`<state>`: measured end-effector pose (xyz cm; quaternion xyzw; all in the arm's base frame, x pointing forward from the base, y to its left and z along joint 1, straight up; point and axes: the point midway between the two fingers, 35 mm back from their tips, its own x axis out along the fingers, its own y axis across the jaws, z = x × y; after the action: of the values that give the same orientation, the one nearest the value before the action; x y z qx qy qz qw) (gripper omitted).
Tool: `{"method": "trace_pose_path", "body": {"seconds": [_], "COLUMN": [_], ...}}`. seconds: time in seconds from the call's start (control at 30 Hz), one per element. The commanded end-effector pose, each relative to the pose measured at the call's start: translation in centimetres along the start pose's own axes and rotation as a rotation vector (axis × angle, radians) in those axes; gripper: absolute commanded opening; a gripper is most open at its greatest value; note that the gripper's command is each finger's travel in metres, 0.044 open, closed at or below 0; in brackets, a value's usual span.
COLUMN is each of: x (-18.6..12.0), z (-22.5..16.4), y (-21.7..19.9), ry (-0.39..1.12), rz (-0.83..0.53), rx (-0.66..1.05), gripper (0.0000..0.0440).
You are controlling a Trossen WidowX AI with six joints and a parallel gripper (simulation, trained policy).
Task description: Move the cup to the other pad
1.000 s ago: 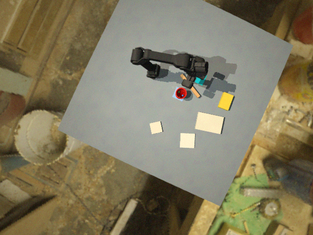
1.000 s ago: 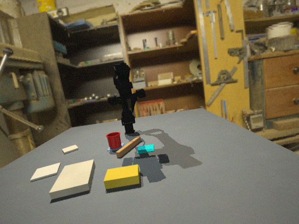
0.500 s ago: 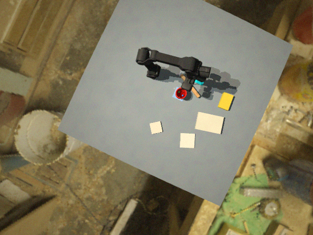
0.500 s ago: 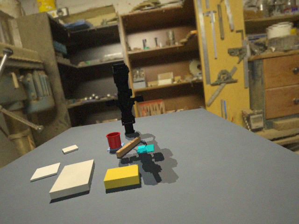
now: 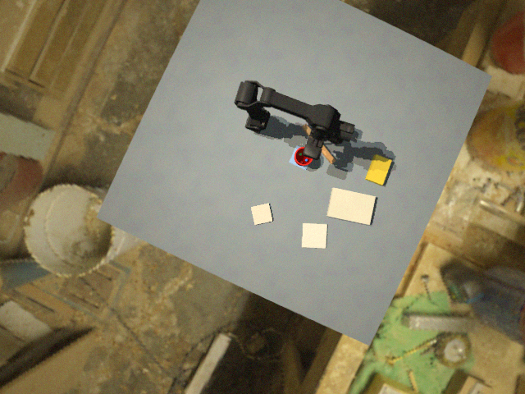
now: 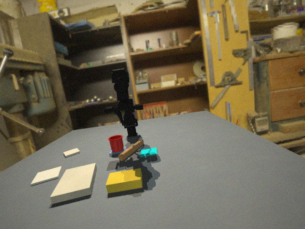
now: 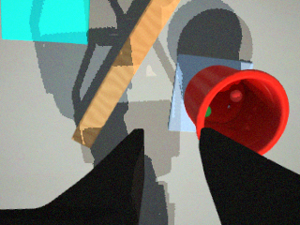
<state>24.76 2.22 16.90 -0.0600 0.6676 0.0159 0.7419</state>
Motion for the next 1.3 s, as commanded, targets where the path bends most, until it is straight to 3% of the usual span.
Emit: {"method": "trace_pose_path", "body": {"seconds": [0.0,0.5,1.17,1.2,1.27], "x": [0.8,4.2,10.1,10.3,10.8], "z": [-0.5,-1.7,-3.0,-3.1,-3.2], "y": [-0.5,-2.1,-3.0,-3.0,-3.0], "ry": [0.035,0.116,0.177,0.178,0.180], "rz": [-0.012,-0.022,0.008,0.012,0.016], "rx": [-0.017,-0.086,-0.254,-0.267,-0.296], "gripper": [0.0129,0.0165,0.0179,0.0175,0.0126]}}
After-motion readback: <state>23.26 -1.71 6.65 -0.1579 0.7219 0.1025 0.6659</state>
